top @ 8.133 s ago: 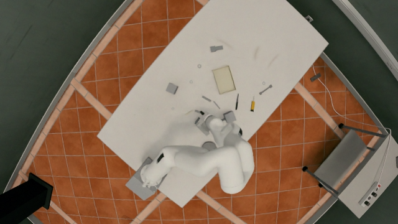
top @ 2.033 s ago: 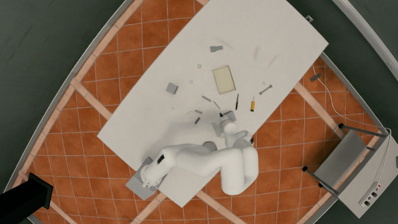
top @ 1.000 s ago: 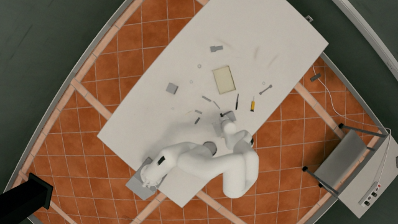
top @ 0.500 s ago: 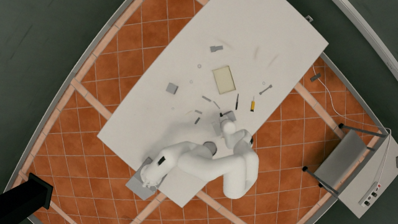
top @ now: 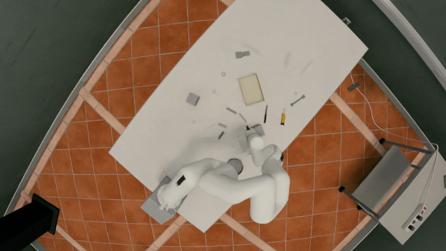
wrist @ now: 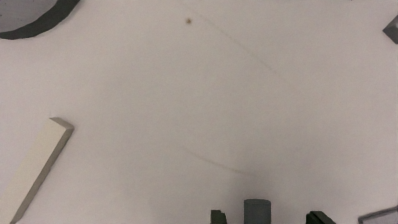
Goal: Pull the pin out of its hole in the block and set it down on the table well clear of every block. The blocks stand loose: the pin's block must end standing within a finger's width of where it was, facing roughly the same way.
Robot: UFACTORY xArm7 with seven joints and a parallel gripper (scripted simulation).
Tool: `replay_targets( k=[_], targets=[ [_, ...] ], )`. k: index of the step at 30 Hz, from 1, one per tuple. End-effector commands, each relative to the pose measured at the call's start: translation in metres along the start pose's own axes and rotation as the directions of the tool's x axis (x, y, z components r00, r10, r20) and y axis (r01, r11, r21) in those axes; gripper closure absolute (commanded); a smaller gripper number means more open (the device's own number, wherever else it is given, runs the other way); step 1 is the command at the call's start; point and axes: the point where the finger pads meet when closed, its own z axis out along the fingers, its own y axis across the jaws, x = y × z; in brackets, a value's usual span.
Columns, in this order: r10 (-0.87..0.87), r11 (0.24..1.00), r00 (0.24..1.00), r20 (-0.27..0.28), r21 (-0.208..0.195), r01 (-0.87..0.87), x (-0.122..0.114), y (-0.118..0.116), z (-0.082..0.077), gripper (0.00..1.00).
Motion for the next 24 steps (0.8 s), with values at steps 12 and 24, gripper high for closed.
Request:
replay_targets(
  k=[12, 24],
  targets=[
    [0.003, 1.000, 1.000, -0.004, -0.002, -0.003, 0.002, 0.001, 0.015, 0.53],
    [0.003, 1.000, 1.000, -0.003, -0.002, -0.003, 0.002, 0.001, 0.017, 0.53]
  ],
)
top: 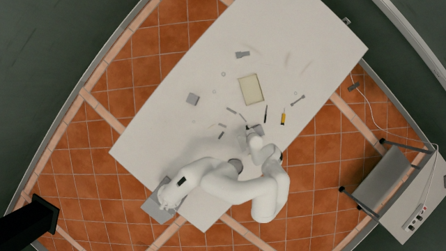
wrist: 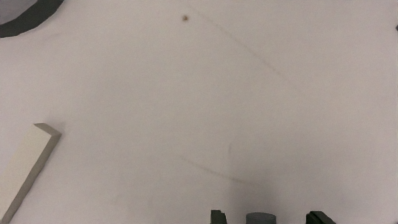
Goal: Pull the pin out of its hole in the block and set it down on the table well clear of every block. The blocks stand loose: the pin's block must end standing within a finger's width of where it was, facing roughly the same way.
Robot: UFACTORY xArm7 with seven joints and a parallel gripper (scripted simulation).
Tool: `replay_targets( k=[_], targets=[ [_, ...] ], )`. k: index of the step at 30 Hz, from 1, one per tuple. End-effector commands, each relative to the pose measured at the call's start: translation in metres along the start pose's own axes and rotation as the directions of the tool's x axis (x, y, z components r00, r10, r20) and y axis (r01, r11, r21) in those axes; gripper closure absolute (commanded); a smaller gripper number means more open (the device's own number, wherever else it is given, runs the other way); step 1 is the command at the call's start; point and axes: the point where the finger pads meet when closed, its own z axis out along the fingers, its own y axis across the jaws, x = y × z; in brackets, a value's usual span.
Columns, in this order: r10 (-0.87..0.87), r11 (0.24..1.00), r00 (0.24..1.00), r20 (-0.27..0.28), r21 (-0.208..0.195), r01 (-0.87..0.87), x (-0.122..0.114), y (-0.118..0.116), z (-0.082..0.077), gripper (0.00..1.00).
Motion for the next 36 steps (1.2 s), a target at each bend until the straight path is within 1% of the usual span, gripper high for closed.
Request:
replay_targets(
  k=[1, 11, 15, 21, 36],
  targets=[
    [0.000, 1.000, 1.000, 0.002, 0.000, 0.000, -0.001, 0.000, 0.000, 0.53],
    [-0.001, 1.000, 1.000, 0.006, -0.001, 0.001, -0.003, 0.000, 0.002, 0.53],
    [-0.001, 1.000, 1.000, 0.005, -0.001, 0.001, -0.002, 0.000, 0.007, 0.53],
    [0.000, 1.000, 1.000, 0.003, -0.001, 0.000, -0.002, 0.000, 0.012, 0.53],
    [-0.001, 1.000, 1.000, 0.006, -0.001, 0.001, -0.003, 0.000, 0.013, 0.53]
  ],
)
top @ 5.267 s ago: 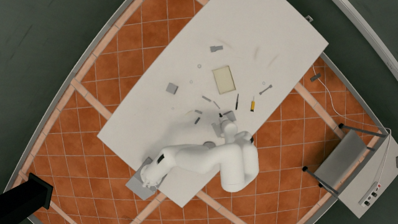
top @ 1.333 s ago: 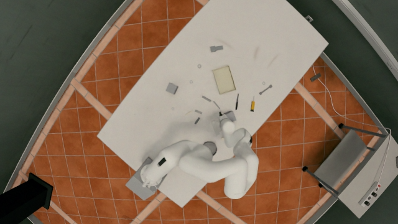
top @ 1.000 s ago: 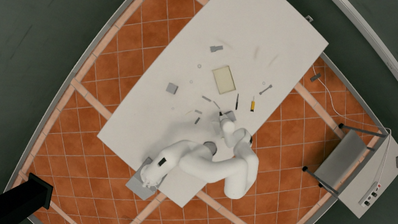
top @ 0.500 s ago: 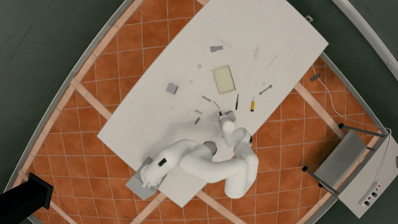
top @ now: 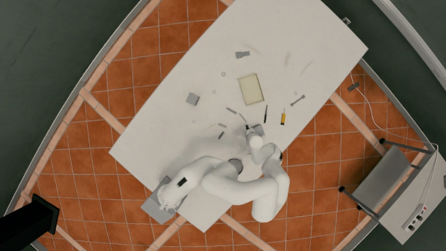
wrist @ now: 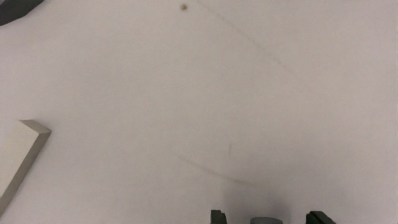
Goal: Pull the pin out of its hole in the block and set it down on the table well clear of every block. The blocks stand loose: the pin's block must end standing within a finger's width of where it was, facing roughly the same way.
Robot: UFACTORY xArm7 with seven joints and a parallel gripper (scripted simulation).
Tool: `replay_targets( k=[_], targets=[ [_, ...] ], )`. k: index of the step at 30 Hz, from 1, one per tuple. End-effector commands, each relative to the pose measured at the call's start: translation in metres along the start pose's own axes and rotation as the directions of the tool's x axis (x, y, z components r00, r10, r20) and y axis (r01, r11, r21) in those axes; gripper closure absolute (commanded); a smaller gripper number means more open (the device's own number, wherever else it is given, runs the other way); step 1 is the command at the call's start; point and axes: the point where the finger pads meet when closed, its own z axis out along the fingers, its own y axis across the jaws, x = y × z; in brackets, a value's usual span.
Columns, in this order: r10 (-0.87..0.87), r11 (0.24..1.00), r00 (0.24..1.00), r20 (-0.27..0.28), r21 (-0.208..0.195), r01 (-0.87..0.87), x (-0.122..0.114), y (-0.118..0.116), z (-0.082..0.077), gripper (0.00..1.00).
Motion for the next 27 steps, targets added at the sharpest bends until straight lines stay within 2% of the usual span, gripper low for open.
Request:
replay_targets(
  k=[1, 4, 5, 27],
  targets=[
    [0.000, 1.000, 1.000, 0.002, 0.000, 0.000, -0.0008, -0.0002, 0.0000, 0.53],
    [0.000, 1.000, 1.000, 0.002, 0.000, 0.000, -0.0008, -0.0002, 0.0000, 0.53],
    [0.000, 1.000, 1.000, 0.002, 0.000, 0.000, -0.0008, -0.0002, 0.0000, 1.00],
    [0.000, 1.000, 1.000, 0.002, 0.000, 0.000, -0.0008, -0.0002, 0.0000, 1.00]
  ],
)
